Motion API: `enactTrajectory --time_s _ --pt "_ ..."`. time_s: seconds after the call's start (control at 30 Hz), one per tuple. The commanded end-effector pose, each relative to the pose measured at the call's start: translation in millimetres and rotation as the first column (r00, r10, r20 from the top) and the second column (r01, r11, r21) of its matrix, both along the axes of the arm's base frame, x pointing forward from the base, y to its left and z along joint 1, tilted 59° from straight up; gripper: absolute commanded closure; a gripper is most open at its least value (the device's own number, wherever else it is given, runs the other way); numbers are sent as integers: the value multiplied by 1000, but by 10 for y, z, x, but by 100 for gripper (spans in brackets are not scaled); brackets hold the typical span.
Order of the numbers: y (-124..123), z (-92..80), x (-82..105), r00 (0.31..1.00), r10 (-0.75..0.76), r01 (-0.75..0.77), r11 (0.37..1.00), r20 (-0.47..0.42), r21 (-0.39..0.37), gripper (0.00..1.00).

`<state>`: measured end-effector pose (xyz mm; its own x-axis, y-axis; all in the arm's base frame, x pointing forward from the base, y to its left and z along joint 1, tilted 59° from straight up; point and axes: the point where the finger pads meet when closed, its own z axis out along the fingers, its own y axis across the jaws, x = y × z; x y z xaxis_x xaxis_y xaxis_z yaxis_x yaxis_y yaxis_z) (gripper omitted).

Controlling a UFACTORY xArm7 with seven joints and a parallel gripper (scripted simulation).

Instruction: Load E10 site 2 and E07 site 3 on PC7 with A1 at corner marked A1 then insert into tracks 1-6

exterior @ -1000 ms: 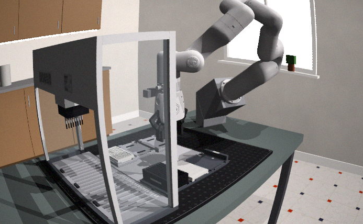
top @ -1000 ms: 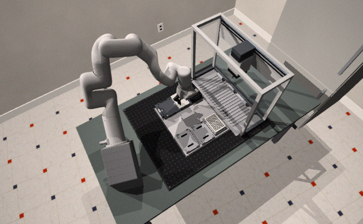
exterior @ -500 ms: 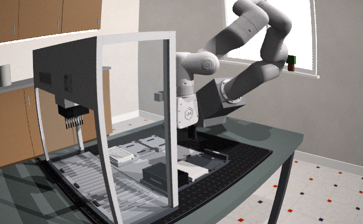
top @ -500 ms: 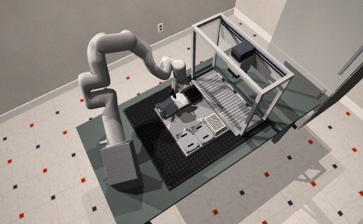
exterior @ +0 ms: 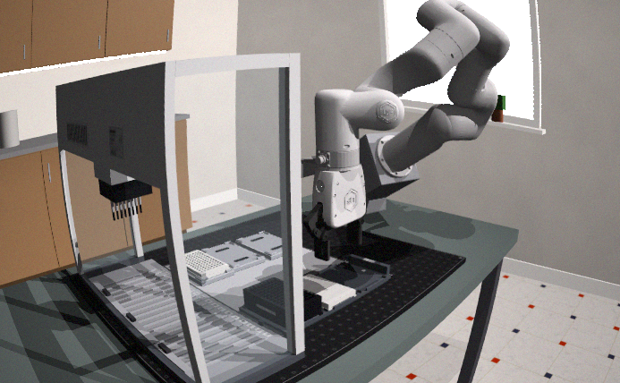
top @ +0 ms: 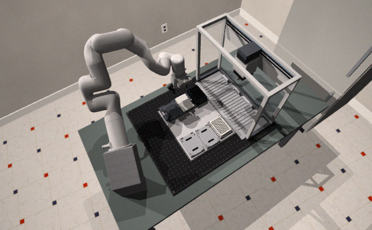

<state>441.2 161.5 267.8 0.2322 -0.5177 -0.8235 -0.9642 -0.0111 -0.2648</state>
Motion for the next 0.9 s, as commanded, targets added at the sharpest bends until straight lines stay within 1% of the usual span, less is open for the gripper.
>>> enactTrajectory --time_s 0.0,0.17,0.87 --pt "135 269 -69 1000 -19 19 1000 7 -7 0" --pt "268 475 -126 1000 -19 19 1000 7 -7 0" --pt "288 477 -127 1000 -19 19 1000 7 -7 0"
